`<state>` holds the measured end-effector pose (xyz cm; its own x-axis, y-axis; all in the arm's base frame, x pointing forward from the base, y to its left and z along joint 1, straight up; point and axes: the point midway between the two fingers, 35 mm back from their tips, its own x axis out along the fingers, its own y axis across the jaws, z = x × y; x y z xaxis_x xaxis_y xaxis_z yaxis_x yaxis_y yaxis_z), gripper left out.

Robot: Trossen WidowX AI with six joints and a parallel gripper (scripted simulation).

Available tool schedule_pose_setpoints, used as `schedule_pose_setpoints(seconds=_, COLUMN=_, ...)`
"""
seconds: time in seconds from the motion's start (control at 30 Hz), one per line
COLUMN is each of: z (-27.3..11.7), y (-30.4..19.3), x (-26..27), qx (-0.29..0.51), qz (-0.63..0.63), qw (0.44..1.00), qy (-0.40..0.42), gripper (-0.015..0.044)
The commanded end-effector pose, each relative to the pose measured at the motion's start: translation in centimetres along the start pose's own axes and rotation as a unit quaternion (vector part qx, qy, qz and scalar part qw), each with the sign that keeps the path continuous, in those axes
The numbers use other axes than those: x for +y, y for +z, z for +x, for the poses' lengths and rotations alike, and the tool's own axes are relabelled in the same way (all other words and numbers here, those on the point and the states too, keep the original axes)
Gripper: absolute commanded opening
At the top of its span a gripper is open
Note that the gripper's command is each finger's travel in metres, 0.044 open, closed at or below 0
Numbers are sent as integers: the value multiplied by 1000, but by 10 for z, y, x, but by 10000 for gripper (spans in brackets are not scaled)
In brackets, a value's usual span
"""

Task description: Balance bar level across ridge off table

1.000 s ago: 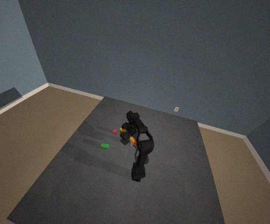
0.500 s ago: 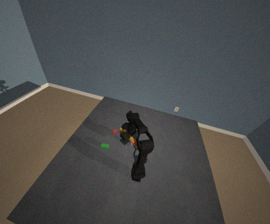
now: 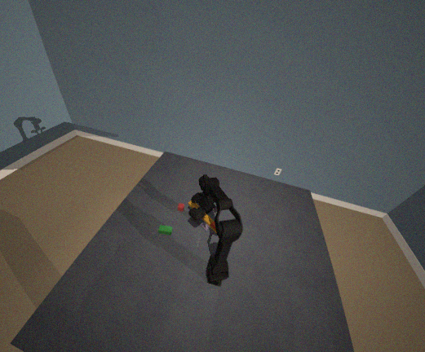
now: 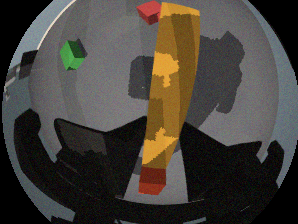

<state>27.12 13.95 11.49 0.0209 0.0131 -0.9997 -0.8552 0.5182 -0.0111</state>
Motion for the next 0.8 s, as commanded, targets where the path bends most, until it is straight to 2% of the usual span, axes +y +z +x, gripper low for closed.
schedule_pose_setpoints(seconds=0.0, z=1, y=0, x=0, qx=0, qz=0, qw=1000, qy=-1, gripper=0)
schedule_pose_setpoints(seconds=0.77, z=3, y=0, x=0, qx=0, qz=0, qw=1000, qy=-1, gripper=0)
